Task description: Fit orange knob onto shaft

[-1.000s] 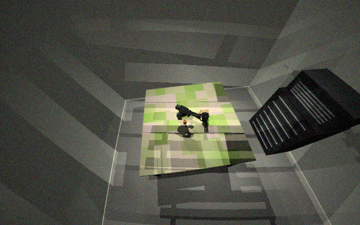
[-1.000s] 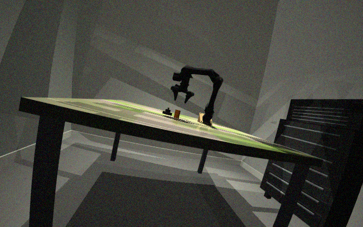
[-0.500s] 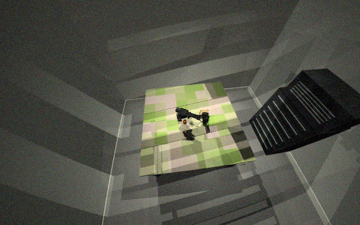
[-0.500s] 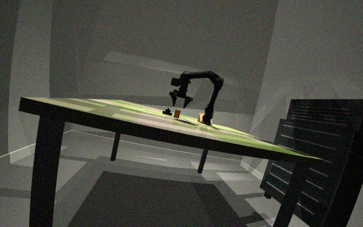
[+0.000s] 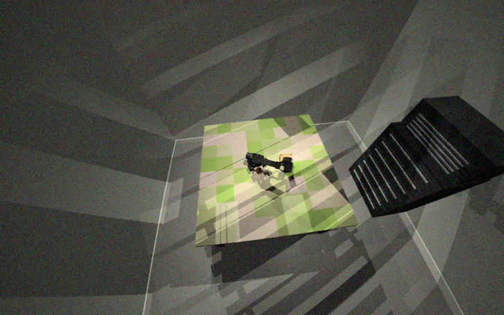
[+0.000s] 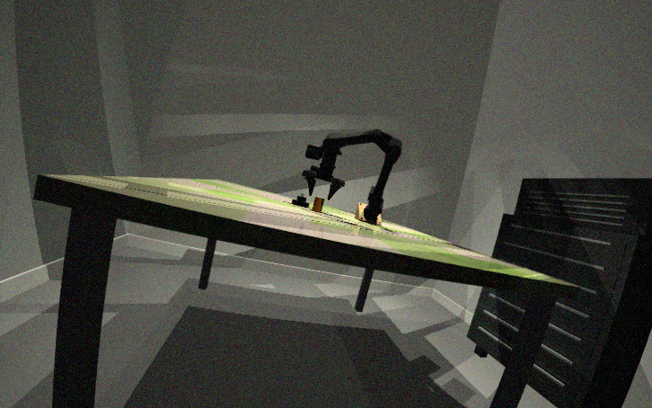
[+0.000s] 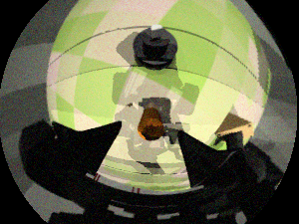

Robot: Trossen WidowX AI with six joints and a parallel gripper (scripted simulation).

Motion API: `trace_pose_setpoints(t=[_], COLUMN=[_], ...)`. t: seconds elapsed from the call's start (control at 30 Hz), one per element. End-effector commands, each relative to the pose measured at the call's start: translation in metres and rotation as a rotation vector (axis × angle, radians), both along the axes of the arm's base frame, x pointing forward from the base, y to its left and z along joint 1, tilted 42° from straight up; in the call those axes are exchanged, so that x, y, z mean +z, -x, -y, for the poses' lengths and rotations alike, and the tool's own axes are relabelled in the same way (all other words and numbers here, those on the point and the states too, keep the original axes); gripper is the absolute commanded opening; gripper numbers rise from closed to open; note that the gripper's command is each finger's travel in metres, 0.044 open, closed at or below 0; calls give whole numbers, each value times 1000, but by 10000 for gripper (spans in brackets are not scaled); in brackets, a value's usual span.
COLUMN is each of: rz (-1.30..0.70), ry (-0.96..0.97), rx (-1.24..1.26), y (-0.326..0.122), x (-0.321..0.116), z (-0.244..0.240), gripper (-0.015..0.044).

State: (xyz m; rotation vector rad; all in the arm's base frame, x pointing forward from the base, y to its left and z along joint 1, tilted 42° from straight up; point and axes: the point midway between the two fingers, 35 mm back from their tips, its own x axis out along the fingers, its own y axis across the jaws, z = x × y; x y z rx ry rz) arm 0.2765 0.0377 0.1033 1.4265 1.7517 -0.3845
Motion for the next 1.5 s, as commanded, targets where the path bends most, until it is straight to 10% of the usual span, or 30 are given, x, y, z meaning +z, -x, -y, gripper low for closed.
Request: trace_pose_setpoints(t=[0.0,0.97,1.3,1.47], rz=[-1,-1,-1,-1], ry=[-4,-9,-9,-9], rx=[-6,-6,-6,-6], y=[0,3,3,3], x=[-5,-36,-36,-36], z=[-5,-35,-35,-35], gripper=[440,440,177,144])
